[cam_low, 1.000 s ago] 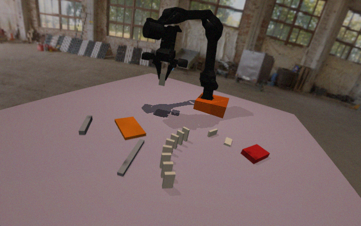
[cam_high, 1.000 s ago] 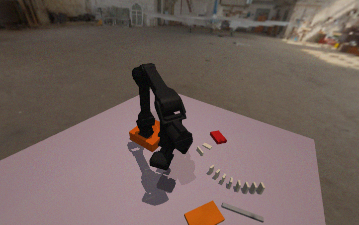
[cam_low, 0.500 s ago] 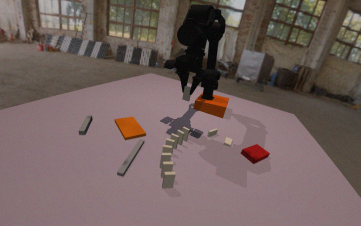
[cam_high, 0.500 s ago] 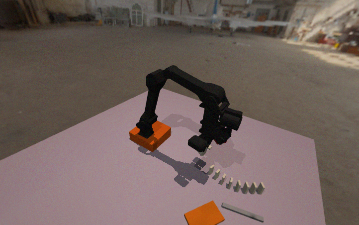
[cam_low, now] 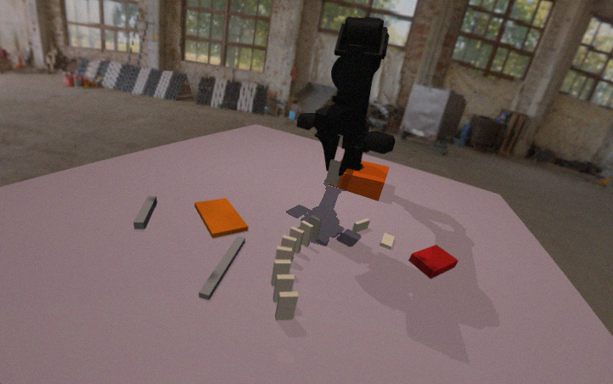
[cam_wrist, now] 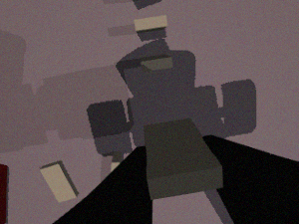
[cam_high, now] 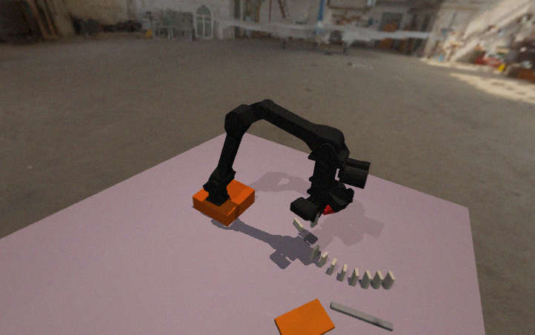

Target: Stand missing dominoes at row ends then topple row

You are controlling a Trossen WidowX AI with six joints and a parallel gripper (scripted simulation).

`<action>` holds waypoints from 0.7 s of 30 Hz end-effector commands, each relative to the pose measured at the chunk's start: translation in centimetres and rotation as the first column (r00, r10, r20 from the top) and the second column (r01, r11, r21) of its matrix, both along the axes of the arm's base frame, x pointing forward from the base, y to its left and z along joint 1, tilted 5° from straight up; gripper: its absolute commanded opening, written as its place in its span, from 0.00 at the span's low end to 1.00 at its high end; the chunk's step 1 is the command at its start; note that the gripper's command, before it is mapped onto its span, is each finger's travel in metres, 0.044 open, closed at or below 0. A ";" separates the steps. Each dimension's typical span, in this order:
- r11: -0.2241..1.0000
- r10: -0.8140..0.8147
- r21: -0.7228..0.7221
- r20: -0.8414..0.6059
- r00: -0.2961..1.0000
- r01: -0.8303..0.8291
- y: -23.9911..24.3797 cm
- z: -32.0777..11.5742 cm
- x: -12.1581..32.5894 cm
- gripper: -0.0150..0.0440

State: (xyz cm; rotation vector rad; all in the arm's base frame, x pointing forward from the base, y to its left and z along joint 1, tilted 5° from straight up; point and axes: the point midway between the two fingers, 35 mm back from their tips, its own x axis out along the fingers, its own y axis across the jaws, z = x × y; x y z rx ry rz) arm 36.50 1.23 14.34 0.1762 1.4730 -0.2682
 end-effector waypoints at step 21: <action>1.000 -0.005 -0.007 -0.015 1.000 0.004 -1.0 -11.8 0.2 0.44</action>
